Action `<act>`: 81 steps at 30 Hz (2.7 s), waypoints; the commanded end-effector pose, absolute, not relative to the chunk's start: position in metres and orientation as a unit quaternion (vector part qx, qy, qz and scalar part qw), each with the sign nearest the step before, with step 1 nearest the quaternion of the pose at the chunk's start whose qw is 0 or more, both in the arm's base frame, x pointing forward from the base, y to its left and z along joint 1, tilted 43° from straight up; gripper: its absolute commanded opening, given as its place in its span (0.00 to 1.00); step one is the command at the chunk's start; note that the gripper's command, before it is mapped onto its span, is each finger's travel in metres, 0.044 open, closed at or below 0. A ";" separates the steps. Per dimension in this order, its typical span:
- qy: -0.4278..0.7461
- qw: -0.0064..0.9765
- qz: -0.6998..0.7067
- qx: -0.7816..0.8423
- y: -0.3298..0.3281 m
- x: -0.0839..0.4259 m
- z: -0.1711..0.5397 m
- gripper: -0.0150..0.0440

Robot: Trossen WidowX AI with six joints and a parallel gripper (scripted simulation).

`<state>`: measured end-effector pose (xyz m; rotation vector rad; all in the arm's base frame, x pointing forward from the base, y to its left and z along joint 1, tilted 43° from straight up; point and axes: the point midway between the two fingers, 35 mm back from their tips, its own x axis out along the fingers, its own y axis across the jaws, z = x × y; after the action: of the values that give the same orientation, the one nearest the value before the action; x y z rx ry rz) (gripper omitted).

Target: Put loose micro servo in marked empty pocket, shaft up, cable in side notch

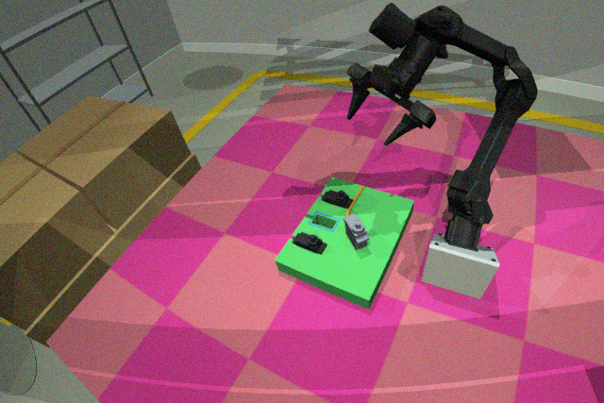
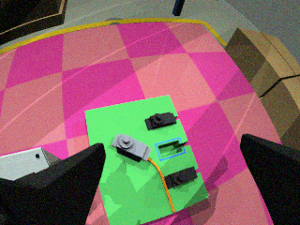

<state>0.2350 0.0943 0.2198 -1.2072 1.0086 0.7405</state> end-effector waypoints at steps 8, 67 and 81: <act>0.551 0.688 0.213 -0.421 0.089 0.249 0.186 1.00; 0.518 0.667 -0.533 0.048 0.032 0.257 0.047 1.00; 0.518 0.667 -0.534 0.047 0.016 0.255 0.028 1.00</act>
<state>0.2568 0.0187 0.0330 0.1228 1.1639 -1.2054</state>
